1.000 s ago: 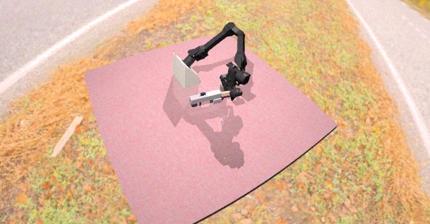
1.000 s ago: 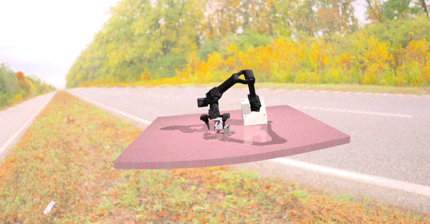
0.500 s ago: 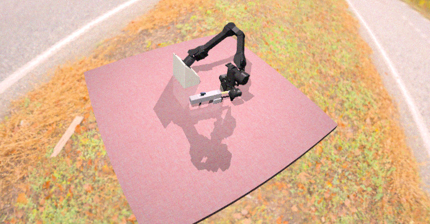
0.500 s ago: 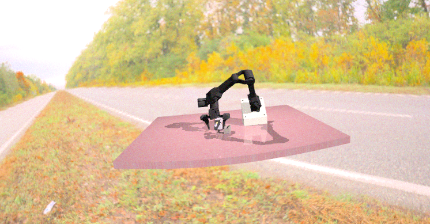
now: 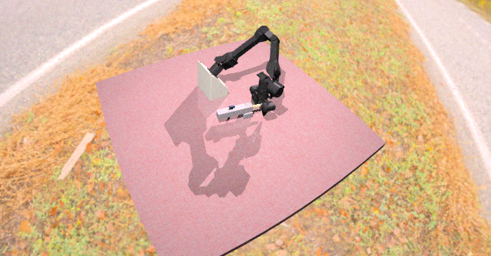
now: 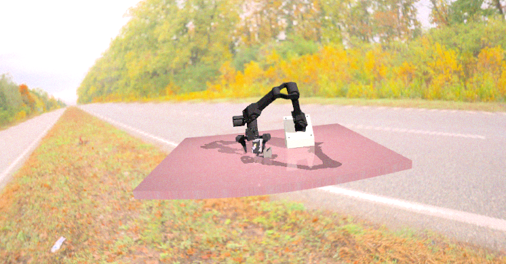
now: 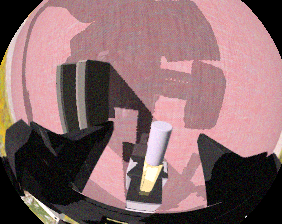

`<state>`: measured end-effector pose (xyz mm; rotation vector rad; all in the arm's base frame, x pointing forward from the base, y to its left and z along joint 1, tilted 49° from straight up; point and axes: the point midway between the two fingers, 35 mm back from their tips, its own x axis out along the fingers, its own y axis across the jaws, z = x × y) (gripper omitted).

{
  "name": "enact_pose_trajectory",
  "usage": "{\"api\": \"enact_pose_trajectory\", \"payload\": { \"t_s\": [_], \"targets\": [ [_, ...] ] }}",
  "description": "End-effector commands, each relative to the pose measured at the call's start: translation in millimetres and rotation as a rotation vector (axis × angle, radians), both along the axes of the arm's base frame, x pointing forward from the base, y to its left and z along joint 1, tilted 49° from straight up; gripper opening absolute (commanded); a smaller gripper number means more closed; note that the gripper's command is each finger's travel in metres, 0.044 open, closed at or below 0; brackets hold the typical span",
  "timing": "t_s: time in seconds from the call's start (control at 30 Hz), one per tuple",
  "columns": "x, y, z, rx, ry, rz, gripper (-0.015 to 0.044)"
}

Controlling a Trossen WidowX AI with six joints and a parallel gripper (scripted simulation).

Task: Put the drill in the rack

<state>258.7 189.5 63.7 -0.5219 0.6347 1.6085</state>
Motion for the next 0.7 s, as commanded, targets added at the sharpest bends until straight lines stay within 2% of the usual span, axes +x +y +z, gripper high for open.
{"api": "enact_pose_trajectory", "payload": {
  "t_s": [0.0,0.5,0.67],
  "targets": [
    [0.0,0.0,0.0,0.000,0.000,0.000,0.0414],
    [0.0,0.0,0.0,0.000,0.000,0.000,0.0020],
    [0.0,0.0,0.0,0.000,0.000,0.000,0.0000]
  ]
}}
